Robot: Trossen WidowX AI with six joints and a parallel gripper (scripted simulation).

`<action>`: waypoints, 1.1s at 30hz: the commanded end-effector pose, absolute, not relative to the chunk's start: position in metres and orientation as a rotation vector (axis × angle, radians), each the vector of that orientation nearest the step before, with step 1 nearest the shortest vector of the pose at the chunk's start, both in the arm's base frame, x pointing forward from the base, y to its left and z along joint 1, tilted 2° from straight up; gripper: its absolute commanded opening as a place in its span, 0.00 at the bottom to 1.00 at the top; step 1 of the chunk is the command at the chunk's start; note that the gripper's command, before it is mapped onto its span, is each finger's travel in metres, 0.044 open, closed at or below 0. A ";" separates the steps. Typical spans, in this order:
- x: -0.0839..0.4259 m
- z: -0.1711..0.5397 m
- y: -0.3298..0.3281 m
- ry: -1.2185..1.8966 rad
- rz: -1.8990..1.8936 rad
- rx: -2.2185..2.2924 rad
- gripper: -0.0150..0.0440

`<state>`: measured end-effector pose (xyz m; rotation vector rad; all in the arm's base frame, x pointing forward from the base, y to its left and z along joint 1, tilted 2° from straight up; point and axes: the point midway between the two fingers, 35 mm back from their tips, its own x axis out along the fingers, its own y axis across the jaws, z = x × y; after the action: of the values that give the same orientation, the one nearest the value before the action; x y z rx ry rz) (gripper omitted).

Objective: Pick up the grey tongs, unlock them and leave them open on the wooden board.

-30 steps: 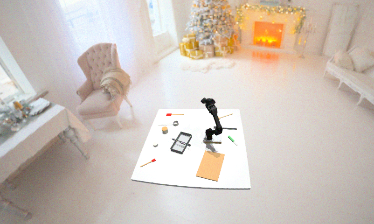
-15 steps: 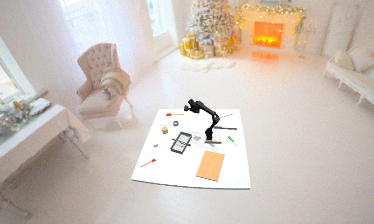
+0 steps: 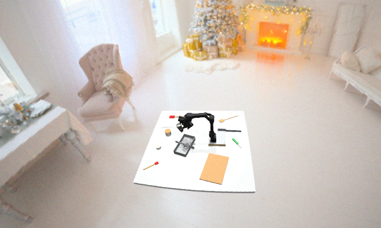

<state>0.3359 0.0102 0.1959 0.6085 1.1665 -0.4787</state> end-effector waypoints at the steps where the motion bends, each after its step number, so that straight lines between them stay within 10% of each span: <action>1: 0.337 0.157 0.054 1.319 -0.375 0.494 1.00; 33: 0.325 0.082 0.131 1.540 -0.225 0.317 1.00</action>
<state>0.3264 0.1303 0.0906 0.3145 1.5275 -0.2185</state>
